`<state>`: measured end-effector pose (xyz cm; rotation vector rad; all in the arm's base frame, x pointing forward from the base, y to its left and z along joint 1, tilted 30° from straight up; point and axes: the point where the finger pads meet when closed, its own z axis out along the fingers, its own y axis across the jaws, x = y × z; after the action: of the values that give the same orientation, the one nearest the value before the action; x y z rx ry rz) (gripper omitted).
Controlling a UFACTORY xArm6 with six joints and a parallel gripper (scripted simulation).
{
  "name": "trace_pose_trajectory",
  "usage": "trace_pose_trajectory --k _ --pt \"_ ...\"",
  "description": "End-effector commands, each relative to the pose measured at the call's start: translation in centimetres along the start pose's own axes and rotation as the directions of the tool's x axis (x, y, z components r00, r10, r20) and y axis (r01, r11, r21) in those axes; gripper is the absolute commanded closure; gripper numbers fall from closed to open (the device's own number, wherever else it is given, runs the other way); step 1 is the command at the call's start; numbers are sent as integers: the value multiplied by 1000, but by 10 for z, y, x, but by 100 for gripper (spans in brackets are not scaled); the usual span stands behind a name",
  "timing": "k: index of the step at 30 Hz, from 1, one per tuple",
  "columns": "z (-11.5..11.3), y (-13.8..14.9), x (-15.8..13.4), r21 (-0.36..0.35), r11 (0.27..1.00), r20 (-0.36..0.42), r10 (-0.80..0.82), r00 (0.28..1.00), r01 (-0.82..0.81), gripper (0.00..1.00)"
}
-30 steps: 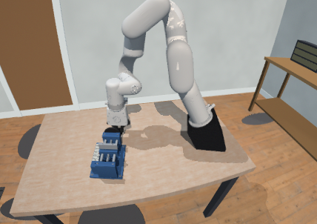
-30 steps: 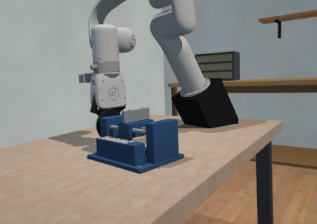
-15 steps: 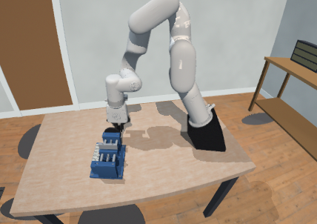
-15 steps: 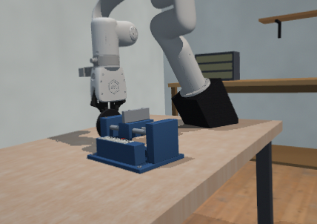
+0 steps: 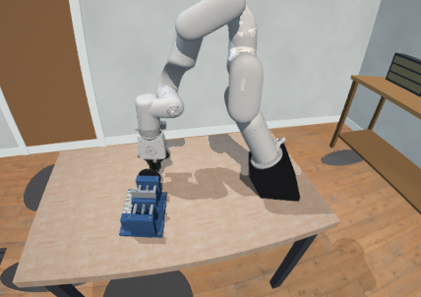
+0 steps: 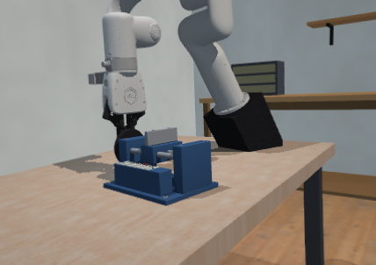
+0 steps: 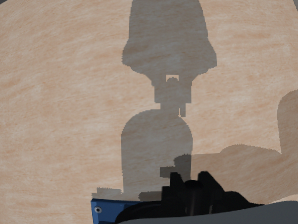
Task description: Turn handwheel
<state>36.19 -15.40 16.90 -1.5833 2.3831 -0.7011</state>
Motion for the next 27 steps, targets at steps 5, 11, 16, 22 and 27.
trace_pose_trajectory --k 5,11,16,22,27 --pt "-6 -15 0 10 1000 1 1 1000 -1 94" --pt "-6 -25 0 10 1000 1 1 1000 -1 94" --pt "-3 -32 0 10 1000 1 1 1000 -1 94" --pt "-1 -36 0 10 1000 1 1 1000 -1 94" --pt "2 -40 0 10 1000 1 1 1000 -1 94"
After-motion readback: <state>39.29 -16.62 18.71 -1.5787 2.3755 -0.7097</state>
